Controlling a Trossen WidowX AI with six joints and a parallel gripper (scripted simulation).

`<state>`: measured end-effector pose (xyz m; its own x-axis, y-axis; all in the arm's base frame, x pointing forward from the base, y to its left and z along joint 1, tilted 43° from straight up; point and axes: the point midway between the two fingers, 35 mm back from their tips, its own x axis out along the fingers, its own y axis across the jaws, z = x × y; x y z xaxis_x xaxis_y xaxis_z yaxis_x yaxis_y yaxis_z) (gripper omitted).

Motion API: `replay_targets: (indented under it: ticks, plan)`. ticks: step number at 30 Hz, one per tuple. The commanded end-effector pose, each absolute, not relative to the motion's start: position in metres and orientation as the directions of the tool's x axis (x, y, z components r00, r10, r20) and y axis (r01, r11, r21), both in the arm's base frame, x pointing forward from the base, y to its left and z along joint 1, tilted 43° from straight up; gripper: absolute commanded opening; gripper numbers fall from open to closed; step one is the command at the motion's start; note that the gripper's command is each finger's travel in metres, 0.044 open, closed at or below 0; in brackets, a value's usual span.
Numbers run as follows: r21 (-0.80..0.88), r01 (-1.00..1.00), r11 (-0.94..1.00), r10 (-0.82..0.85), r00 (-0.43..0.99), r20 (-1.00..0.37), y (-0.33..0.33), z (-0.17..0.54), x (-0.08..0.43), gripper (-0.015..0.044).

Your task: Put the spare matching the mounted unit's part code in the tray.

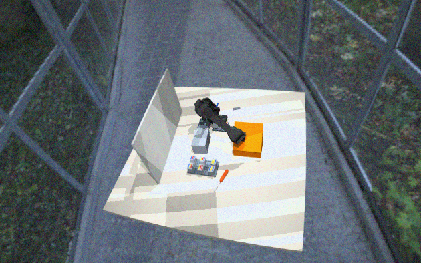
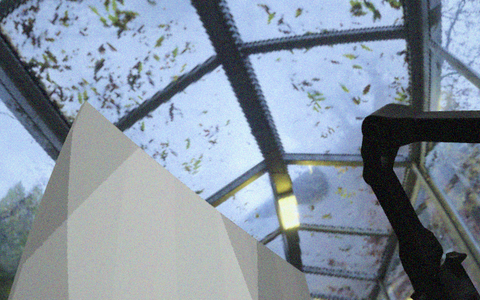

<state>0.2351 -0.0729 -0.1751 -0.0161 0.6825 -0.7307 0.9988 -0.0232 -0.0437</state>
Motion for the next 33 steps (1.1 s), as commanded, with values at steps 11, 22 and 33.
replay_targets:
  ticks: [11, 22, 33]
  plan:
    - [-0.03, 0.999, -0.03, 0.673, -0.002, -0.74, -0.124, -0.124, 0.238, 0.0]
    - [-0.029, 0.999, -0.033, 0.67, 0.0, -0.742, -0.161, -0.081, 0.243, 0.0]
    - [-0.031, 0.999, -0.031, 0.67, -0.002, -0.742, -0.174, -0.068, 0.255, 0.0]
